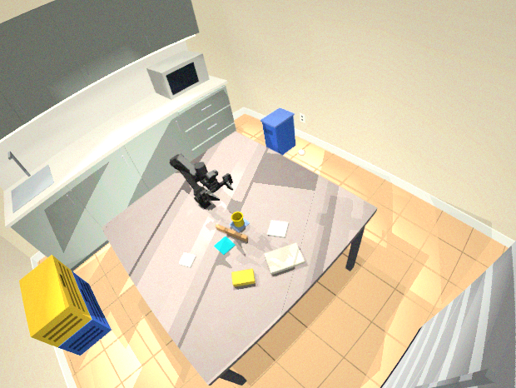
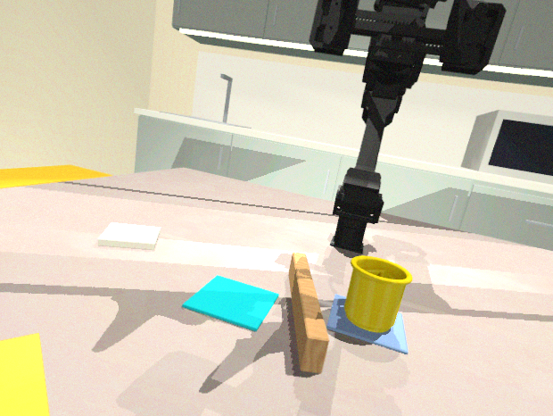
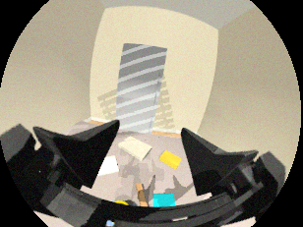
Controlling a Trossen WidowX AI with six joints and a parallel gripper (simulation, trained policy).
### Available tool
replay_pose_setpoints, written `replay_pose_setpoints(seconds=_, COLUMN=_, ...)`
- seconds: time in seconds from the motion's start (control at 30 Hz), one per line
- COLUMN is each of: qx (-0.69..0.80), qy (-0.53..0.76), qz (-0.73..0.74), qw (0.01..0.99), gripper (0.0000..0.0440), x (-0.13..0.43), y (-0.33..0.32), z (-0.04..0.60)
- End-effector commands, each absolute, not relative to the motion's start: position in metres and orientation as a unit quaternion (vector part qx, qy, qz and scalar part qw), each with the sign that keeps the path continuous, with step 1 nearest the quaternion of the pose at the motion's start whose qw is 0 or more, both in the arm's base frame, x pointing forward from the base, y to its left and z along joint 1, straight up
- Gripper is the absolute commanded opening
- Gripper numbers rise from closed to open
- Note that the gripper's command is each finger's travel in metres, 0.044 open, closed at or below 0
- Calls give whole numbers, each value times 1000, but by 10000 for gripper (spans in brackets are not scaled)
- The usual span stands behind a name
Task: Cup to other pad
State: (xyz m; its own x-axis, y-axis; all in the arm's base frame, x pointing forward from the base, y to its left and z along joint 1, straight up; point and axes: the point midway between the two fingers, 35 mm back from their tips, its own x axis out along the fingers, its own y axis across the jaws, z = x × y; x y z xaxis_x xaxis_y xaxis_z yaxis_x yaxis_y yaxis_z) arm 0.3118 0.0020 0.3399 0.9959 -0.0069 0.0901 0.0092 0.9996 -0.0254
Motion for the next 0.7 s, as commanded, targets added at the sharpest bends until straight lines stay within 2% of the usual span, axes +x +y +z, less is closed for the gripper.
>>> replay_pose_setpoints(seconds=0.0, qx=-12, qy=-44, qz=-3, qw=999, gripper=374, x=311, y=2, z=340)
replay_pose_setpoints(seconds=0.3, qx=8, qy=-15, qz=2, qw=1000, gripper=138, x=310, y=4, z=339)
replay_pose_setpoints(seconds=0.37, qx=15, qy=-4, qz=3, qw=1000, gripper=98, x=310, y=5, z=338)
replay_pose_setpoints(seconds=0.47, qx=28, qy=11, qz=7, qw=1000, gripper=102, x=311, y=7, z=337)
replay_pose_setpoints(seconds=0.67, qx=60, qy=39, qz=15, qw=997, gripper=144, x=312, y=11, z=337)
